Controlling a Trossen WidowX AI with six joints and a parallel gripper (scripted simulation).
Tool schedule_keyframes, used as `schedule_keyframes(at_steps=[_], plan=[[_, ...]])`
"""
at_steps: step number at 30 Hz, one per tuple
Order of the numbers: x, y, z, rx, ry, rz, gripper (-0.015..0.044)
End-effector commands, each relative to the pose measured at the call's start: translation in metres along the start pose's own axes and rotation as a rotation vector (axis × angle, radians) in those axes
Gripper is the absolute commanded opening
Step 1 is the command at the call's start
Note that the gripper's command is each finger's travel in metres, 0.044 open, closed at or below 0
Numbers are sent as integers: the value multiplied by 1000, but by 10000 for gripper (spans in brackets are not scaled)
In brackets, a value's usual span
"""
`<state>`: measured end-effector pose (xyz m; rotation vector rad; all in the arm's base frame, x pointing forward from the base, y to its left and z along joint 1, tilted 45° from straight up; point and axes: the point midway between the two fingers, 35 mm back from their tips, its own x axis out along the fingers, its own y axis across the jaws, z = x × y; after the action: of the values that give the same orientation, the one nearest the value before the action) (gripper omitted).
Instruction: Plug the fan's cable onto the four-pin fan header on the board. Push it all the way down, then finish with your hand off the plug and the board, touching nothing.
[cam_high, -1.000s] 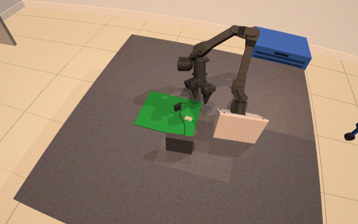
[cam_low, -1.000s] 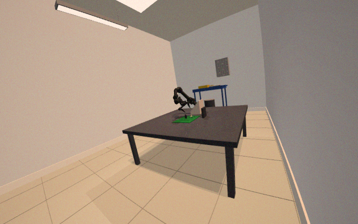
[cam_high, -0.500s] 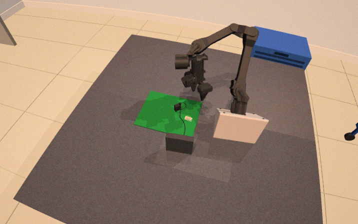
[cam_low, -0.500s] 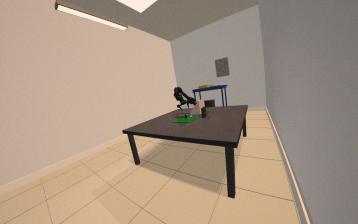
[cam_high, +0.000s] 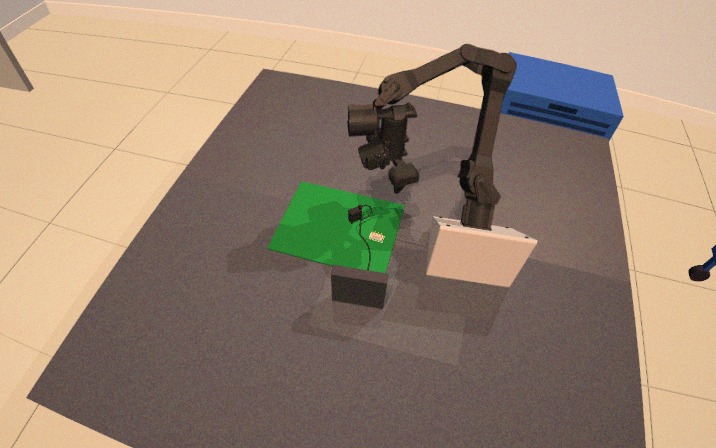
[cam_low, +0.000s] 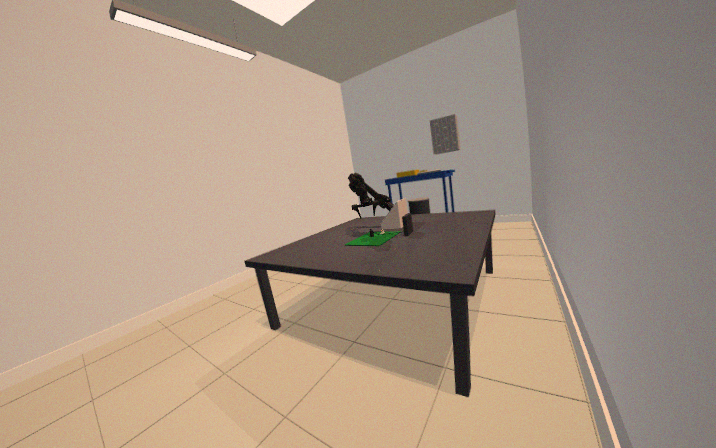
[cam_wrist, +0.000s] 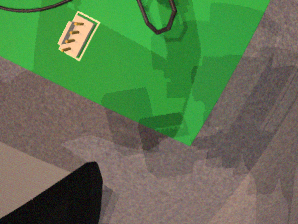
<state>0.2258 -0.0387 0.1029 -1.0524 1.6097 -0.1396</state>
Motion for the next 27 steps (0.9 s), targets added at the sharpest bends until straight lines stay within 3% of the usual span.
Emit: schedule_keyframes(at_steps=[1, 10, 15, 19, 24, 27], plan=[[0, 1, 2, -8, -1, 7, 440], [-43, 7, 91, -131, -10, -33, 440], [-46, 9, 98, -141, -11, -37, 440], [-22, 7, 102, -141, -14, -34, 440], [43, 5, 100, -140, -11, -39, 440], [54, 4, 98, -140, -9, -41, 440]])
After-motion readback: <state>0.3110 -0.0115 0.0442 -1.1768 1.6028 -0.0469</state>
